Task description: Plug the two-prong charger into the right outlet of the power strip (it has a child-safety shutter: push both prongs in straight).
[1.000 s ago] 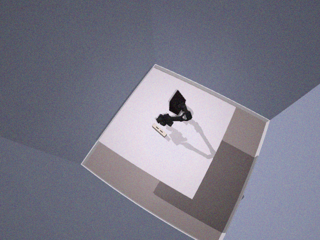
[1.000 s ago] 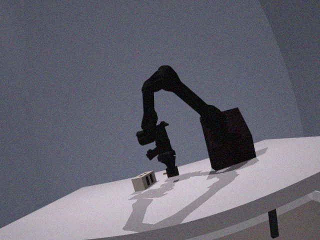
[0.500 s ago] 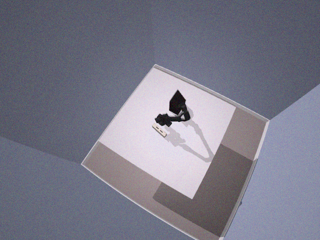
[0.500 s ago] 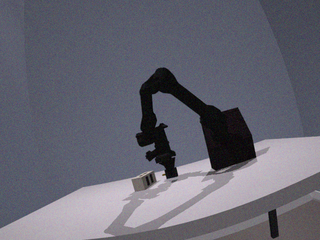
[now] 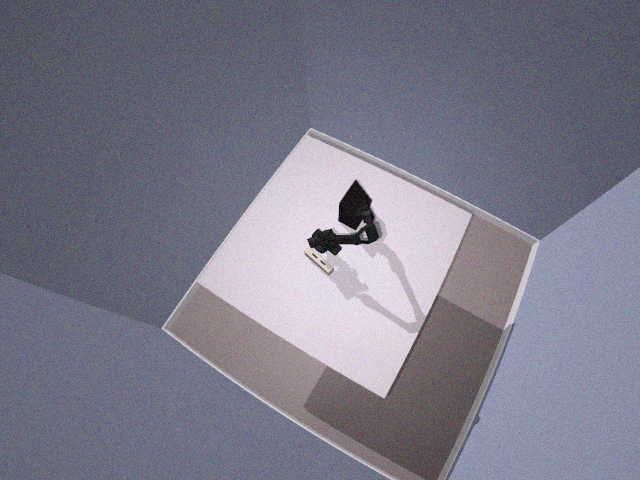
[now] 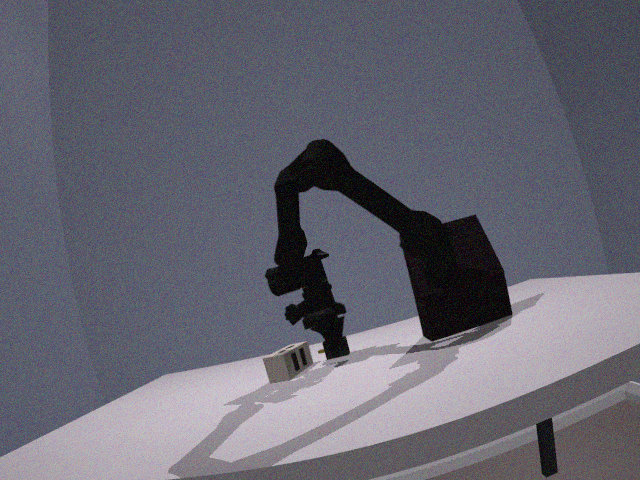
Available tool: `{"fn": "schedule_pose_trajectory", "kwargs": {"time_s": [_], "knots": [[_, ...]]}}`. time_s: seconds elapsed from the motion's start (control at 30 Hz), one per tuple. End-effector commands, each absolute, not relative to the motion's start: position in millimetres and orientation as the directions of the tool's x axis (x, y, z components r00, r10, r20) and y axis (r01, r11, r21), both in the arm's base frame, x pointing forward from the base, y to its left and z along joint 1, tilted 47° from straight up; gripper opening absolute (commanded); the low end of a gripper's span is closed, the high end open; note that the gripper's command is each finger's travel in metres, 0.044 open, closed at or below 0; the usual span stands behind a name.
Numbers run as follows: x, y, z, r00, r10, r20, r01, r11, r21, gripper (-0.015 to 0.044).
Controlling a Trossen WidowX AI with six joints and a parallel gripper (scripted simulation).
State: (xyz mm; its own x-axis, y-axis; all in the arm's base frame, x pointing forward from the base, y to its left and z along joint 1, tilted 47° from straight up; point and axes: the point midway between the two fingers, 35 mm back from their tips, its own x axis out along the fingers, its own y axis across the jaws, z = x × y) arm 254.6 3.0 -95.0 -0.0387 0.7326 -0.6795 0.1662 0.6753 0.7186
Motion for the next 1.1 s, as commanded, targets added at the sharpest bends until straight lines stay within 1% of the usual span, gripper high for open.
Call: {"fn": "schedule_pose_trajectory", "kwargs": {"time_s": [0.0, 0.77, 1.07], "knots": [[258.6, 2.4, -97.1, -0.040, 0.736, -0.676, 0.177, 0.671, 0.720, 0.0000], [281.6, -1.6, -104.3, -0.039, 0.737, -0.675, 0.200, 0.667, 0.717, 0.0000], [282.3, -1.4, -104.5, -0.039, 0.737, -0.675, 0.201, 0.667, 0.717, 0.0000]]}}
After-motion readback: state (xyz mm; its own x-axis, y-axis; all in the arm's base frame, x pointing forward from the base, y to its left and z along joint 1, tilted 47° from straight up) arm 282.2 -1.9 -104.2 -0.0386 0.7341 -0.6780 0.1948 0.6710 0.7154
